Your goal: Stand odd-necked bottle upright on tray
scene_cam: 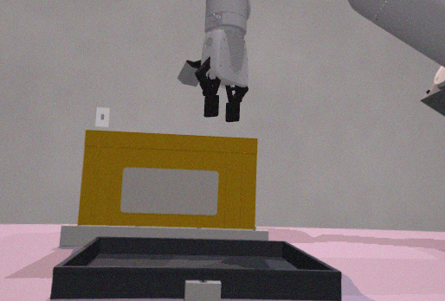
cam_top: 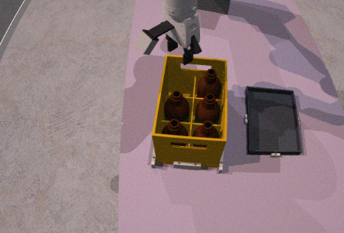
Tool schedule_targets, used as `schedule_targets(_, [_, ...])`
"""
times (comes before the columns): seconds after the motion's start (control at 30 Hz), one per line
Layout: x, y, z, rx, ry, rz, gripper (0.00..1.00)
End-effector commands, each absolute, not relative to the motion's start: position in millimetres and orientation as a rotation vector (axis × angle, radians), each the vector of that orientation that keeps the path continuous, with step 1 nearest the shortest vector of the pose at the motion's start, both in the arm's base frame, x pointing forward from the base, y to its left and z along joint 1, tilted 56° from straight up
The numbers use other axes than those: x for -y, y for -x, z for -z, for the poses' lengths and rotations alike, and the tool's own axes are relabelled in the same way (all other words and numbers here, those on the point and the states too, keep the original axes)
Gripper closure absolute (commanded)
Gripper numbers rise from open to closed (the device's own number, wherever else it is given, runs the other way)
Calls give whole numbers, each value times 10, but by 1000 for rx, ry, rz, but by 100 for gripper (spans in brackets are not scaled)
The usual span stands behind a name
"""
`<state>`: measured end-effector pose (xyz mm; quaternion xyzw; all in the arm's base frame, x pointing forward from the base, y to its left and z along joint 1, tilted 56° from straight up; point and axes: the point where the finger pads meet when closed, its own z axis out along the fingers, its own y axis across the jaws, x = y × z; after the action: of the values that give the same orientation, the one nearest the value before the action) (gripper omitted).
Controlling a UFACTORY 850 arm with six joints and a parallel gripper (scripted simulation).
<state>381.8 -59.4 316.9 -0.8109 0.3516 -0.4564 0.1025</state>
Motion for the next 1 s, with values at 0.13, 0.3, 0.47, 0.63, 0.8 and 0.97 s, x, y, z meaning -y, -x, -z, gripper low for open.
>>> schedule_targets(0.13, [593, -3812, -3177, -1038, 2394, 1348, 100])
schedule_targets(0.3, [593, -3812, -3177, -1038, 2394, 1348, 100])
schedule_targets(0.47, [593, -3812, -3177, -1038, 2394, 1348, 100])
schedule_targets(0.63, [593, -3812, -3177, -1038, 2394, 1348, 100])
schedule_targets(0.8, [593, -3812, -3177, -1038, 2394, 1348, 100])
schedule_targets(0.97, [593, -3812, -3177, -1038, 2394, 1348, 100])
